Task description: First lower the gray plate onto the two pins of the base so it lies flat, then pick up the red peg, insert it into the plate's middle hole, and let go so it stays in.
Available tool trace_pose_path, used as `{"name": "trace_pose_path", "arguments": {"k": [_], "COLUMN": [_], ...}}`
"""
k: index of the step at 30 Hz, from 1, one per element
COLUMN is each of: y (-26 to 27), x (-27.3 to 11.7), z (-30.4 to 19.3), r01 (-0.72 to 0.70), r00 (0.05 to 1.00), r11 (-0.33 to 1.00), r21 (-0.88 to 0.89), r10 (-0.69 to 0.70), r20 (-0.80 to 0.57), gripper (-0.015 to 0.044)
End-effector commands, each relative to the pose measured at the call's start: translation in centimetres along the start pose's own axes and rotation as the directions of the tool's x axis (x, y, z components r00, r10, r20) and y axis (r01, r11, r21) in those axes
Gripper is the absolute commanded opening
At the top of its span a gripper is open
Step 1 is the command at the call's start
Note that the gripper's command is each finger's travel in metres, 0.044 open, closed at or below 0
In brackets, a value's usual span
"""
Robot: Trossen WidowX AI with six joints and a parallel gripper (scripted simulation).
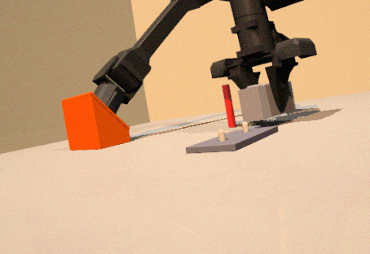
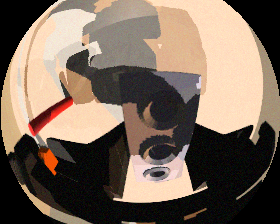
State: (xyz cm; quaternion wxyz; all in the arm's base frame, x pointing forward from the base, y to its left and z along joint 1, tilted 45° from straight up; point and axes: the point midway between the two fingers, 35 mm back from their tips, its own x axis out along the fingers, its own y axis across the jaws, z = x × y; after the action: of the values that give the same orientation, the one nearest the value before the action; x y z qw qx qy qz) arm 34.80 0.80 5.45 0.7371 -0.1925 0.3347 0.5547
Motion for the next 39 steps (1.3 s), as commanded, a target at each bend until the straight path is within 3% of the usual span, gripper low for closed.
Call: {"name": "trace_pose_path", "arguments": {"k": [1,33,39], "y": [-0.6,0.2,0.3], "x": [-1.6,-11.3,-11.7], "z": [-0.1,-0.9,-1.1], "r01": [0.019,-0.032,-0.035], "r00": [1.000,0.999,0.999], "r11": [1.000,0.998,0.998], "r21": [-0.005,-0.051,-0.055], "r10": [-0.019,0.032,0.035], "r20": [-0.012,-0.007,-0.005], "gripper": [0.0000,0.0000,0.0000]}}
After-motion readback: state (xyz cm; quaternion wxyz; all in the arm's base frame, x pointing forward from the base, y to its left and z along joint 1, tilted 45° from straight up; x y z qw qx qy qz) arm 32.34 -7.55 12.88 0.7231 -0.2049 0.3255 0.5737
